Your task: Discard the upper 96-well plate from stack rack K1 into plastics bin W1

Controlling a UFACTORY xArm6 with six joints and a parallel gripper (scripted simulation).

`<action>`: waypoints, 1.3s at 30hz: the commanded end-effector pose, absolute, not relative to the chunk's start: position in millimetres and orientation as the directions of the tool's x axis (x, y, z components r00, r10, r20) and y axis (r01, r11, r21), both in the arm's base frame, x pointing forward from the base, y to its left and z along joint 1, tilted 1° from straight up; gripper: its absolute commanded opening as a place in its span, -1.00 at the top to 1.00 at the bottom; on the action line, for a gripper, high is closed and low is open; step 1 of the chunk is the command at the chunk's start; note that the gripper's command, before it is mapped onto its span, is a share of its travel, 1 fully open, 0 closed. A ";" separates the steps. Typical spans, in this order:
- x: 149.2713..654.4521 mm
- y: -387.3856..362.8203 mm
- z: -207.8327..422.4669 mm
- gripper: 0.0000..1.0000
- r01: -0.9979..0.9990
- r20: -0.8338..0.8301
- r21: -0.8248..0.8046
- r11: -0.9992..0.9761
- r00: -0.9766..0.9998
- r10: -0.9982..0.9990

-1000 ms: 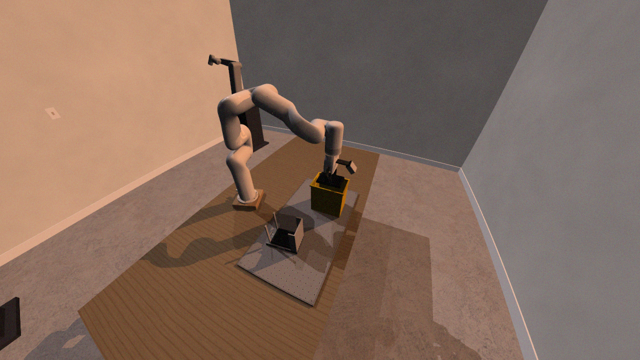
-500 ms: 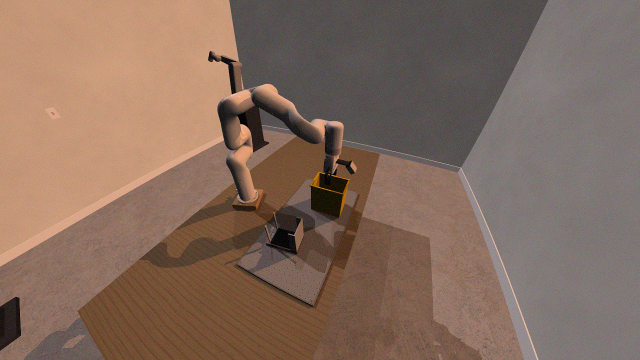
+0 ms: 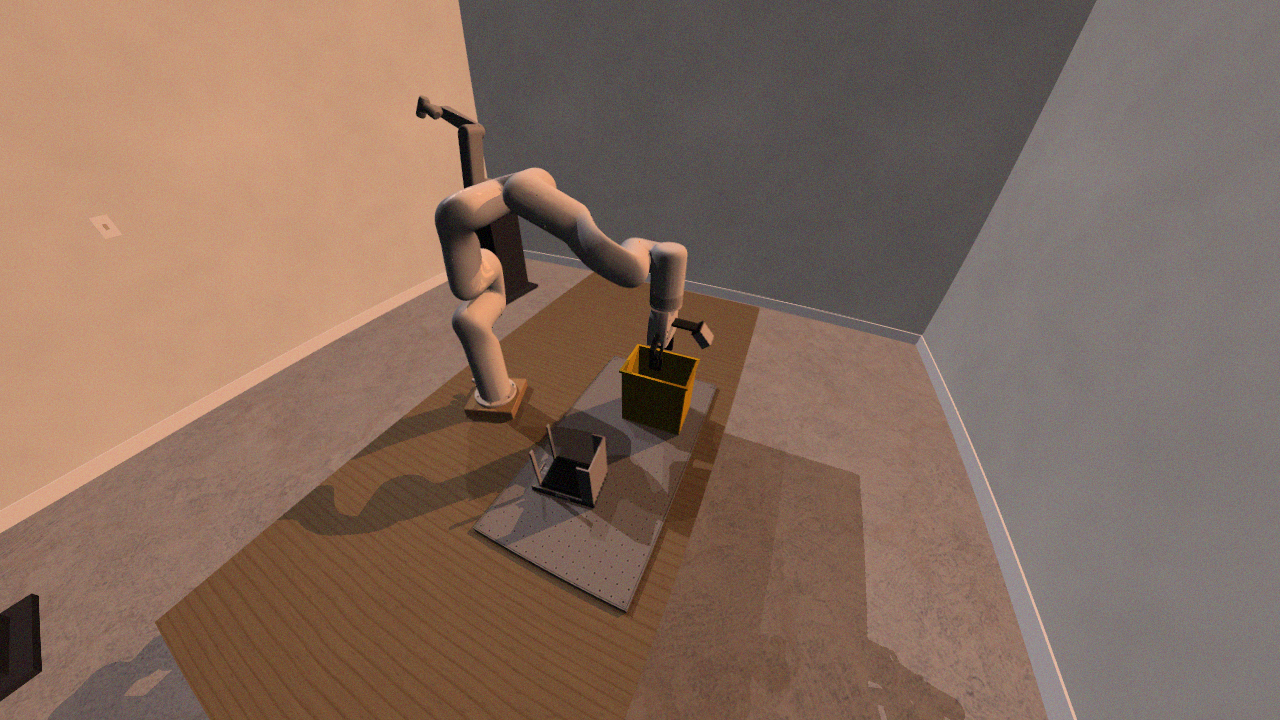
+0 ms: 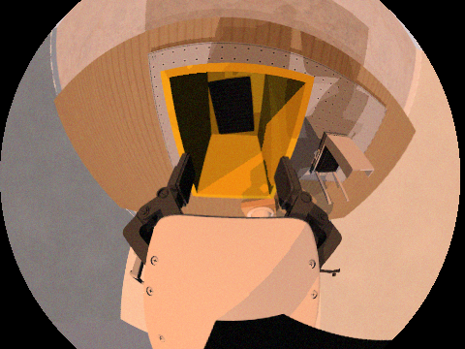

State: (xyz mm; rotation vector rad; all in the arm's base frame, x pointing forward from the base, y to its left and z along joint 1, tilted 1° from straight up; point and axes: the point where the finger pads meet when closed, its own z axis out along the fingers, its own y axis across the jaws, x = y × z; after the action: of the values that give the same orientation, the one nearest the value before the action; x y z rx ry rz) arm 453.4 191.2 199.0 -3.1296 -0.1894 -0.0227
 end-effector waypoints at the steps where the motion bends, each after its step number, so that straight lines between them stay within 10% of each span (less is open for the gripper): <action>1: 454.4 191.6 201.0 -1.00 0.121 0.019 -0.007 -0.993 0.993 0.121; 39: 453.7 191.3 241.1 -1.00 0.121 0.019 -0.007 -0.993 0.993 0.121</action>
State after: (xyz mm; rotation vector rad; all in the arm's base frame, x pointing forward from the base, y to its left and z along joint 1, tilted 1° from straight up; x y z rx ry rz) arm 452.7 190.9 239.0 -3.1297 -0.1894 -0.0223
